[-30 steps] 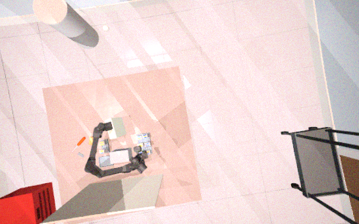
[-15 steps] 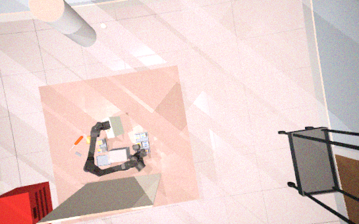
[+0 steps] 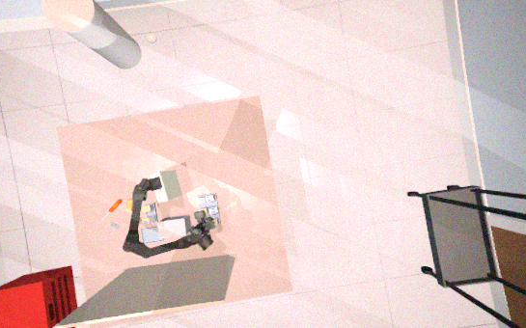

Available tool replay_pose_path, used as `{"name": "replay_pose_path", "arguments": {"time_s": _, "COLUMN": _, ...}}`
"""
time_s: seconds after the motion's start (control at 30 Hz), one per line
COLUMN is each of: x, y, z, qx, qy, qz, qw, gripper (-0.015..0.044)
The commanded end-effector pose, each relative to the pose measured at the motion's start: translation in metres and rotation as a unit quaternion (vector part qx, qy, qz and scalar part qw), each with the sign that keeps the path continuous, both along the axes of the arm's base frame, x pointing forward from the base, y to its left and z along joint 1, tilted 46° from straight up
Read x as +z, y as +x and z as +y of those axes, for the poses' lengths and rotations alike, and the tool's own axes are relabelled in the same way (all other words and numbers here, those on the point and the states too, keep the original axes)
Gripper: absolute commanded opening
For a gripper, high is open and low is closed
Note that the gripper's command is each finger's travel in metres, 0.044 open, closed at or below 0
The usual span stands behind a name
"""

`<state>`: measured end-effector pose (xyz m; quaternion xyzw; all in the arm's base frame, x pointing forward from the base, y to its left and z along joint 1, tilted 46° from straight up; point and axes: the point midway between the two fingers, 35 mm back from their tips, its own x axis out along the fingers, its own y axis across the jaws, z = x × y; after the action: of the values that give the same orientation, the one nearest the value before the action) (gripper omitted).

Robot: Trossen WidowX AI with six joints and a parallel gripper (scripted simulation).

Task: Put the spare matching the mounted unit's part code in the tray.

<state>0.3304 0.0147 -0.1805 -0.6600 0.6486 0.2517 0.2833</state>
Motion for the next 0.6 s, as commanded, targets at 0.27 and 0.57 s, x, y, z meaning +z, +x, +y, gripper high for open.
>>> {"name": "replay_pose_path", "arguments": {"time_s": 0.27, "x": 0.0001, "y": 0.0003, "z": 0.0001, "qx": 0.0, "qy": 0.0, "qz": 0.0, "qw": 1.0, "gripper": 0.0}}
{"name": "replay_pose_path", "arguments": {"time_s": 0.57, "x": 0.0074, "y": 0.001, "z": 0.0085, "qx": 0.0, "qy": 0.001, "qz": 0.0, "qw": 1.0, "gripper": 0.0}}
